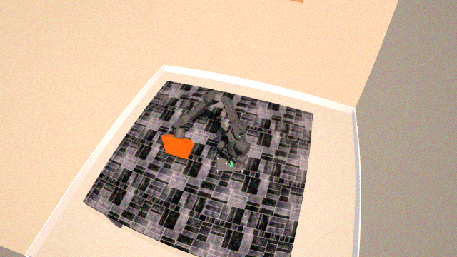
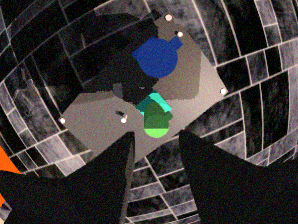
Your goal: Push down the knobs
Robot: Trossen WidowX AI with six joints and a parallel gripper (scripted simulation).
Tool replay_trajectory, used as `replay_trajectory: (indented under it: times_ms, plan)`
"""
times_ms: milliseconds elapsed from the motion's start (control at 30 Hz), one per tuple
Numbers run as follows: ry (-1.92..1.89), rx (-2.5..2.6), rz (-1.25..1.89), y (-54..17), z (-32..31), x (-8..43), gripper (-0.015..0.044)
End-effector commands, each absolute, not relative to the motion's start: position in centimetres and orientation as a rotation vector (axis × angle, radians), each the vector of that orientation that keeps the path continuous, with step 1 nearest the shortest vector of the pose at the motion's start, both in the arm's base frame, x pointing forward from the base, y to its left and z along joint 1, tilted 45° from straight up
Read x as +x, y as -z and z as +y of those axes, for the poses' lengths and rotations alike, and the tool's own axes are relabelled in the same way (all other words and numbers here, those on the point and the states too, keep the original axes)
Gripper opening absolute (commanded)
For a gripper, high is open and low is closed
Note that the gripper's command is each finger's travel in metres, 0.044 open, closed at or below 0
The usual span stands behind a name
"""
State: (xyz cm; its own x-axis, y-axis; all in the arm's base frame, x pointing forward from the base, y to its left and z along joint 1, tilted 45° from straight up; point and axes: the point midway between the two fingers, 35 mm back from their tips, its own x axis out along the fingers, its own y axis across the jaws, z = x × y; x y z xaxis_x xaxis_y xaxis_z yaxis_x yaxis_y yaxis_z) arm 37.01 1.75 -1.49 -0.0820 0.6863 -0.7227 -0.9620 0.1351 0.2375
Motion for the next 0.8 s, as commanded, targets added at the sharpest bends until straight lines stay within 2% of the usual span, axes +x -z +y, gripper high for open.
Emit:
replay_trajectory:
  times_ms: [0,100,767]
  plan:
    - [-1.368,-0.399,0.911,0.8,0.5,37.1,0.0079]
    - [-1.316,-0.318,0.978,0.5,0.5,37.2,0.0000]
    - [-0.916,0.219,1.360,-0.9,0.6,37.7,0.0000]
